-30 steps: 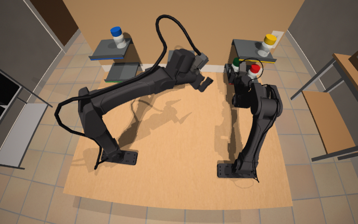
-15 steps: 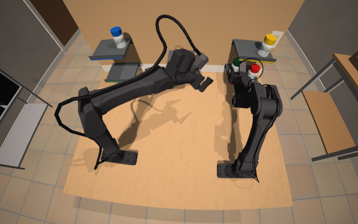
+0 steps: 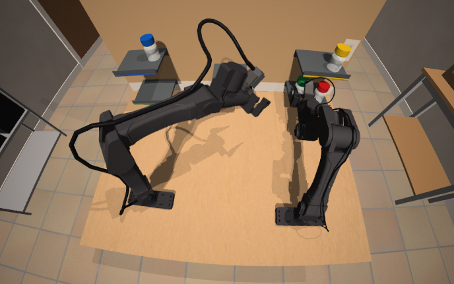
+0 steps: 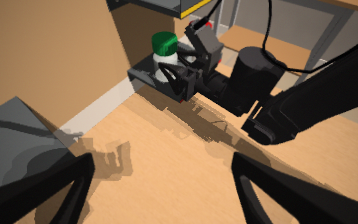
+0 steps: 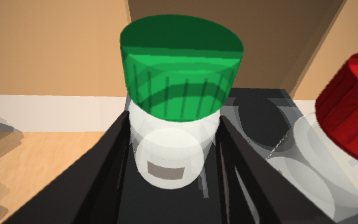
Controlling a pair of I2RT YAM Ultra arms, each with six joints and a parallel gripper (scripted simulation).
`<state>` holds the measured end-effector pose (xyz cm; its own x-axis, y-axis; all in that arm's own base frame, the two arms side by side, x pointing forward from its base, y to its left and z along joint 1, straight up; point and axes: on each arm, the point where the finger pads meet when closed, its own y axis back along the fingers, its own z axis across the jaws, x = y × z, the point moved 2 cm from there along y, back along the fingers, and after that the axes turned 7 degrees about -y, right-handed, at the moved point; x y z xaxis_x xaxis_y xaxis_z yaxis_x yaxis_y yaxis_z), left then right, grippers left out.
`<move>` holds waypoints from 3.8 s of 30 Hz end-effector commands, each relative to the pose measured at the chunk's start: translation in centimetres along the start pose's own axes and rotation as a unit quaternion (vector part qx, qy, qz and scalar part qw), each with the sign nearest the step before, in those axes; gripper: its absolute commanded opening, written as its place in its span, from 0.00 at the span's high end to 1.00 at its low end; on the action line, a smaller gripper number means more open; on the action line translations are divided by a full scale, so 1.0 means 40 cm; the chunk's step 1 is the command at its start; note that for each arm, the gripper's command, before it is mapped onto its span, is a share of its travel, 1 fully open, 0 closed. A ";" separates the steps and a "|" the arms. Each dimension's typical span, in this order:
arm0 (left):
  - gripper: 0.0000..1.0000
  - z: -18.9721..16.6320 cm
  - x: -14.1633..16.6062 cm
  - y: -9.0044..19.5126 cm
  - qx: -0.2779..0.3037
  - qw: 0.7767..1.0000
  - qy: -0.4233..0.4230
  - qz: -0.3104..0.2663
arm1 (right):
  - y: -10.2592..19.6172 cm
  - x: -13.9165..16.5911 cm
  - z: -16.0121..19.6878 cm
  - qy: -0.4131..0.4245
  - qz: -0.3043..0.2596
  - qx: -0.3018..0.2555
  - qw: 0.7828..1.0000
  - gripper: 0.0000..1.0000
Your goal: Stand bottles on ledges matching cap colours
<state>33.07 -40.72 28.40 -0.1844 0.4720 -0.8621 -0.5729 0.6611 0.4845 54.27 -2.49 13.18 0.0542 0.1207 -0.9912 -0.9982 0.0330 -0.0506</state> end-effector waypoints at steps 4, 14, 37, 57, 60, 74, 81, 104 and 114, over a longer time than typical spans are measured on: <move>0.00 0.004 -0.038 0.019 -0.003 1.000 0.001 -0.017 | 0.052 0.017 -0.036 0.003 0.022 0.025 0.999 0.50; 0.00 0.004 -0.038 0.019 -0.003 1.000 0.001 -0.017 | 0.089 -0.001 -0.002 0.001 0.013 -0.004 1.000 0.50; 0.00 0.004 -0.038 0.019 -0.003 1.000 0.001 -0.017 | 0.089 -0.083 0.018 0.001 0.001 -0.016 1.000 0.50; 0.00 0.004 -0.038 0.019 -0.003 1.000 0.001 -0.017 | 0.088 -0.199 0.027 0.001 -0.012 -0.015 1.000 0.50; 0.00 0.004 -0.038 0.019 -0.003 1.000 0.001 -0.017 | 0.100 -0.192 0.023 0.001 -0.010 -0.013 1.000 0.50; 0.00 0.004 -0.038 0.019 -0.003 1.000 0.001 -0.017 | 0.139 -0.197 0.009 0.001 -0.017 -0.002 1.000 0.50; 0.00 0.004 -0.038 0.019 -0.003 1.000 0.001 -0.017 | 0.165 -0.186 0.012 0.001 -0.007 -0.006 1.000 0.50; 0.00 0.004 -0.038 0.019 -0.003 1.000 0.001 -0.017 | 0.291 -0.191 0.015 0.001 -0.011 -0.011 1.000 0.50; 0.00 0.004 -0.038 0.019 -0.003 1.000 0.001 -0.017 | 0.327 -0.184 0.015 0.001 -0.001 -0.011 1.000 0.50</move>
<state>33.07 -40.72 28.40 -0.1844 0.4720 -0.8621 -0.5729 0.6611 0.4845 41.39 -2.16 17.36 -0.0181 0.1257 -0.9919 -0.9997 0.0132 0.0199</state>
